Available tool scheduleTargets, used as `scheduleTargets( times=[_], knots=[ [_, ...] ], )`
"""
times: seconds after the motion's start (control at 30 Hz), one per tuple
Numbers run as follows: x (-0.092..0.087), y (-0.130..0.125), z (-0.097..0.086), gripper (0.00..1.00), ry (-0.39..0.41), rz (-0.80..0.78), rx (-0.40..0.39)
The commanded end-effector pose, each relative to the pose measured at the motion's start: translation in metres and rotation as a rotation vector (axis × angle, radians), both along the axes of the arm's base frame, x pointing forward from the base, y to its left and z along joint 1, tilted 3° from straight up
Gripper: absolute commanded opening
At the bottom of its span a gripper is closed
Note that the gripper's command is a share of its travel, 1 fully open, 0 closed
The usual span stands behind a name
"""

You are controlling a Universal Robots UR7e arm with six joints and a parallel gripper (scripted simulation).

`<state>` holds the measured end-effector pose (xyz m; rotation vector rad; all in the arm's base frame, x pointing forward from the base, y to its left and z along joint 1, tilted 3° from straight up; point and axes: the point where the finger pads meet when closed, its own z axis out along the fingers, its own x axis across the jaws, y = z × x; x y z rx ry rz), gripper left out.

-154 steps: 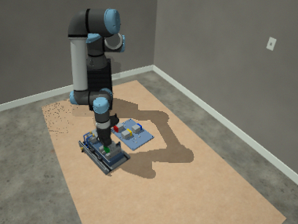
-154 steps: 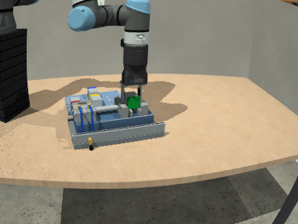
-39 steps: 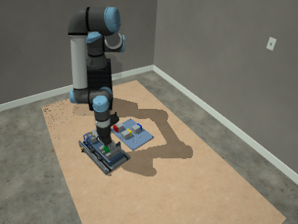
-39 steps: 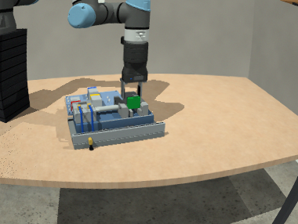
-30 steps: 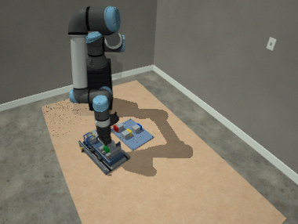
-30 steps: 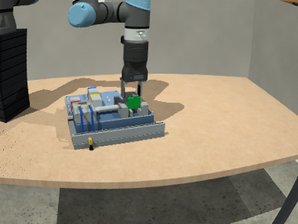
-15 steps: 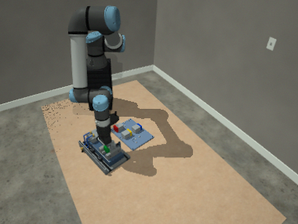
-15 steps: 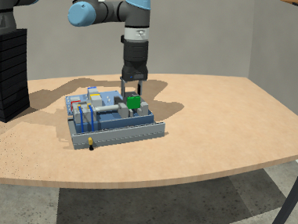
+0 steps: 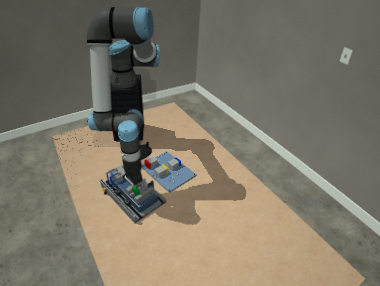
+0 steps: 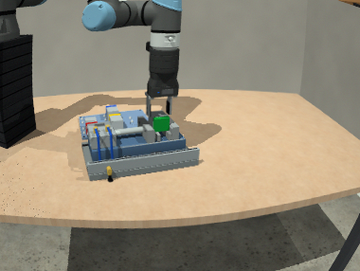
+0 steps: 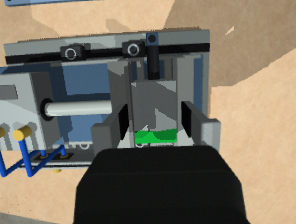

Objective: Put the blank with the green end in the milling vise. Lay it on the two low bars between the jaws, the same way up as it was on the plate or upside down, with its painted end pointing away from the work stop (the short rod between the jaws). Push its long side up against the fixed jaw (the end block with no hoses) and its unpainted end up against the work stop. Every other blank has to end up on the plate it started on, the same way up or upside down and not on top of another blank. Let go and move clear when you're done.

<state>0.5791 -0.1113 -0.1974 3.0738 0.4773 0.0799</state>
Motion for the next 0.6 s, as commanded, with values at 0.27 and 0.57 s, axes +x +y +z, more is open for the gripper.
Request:
scheduleTargets(
  times=[0.27,0.57],
  knots=[
    [0.0005,-0.0002,0.0024,1.00,-0.002,0.000,-0.001],
    [0.0003,-0.0001,0.0068,1.00,-0.002,0.000,-0.001]
  ],
)
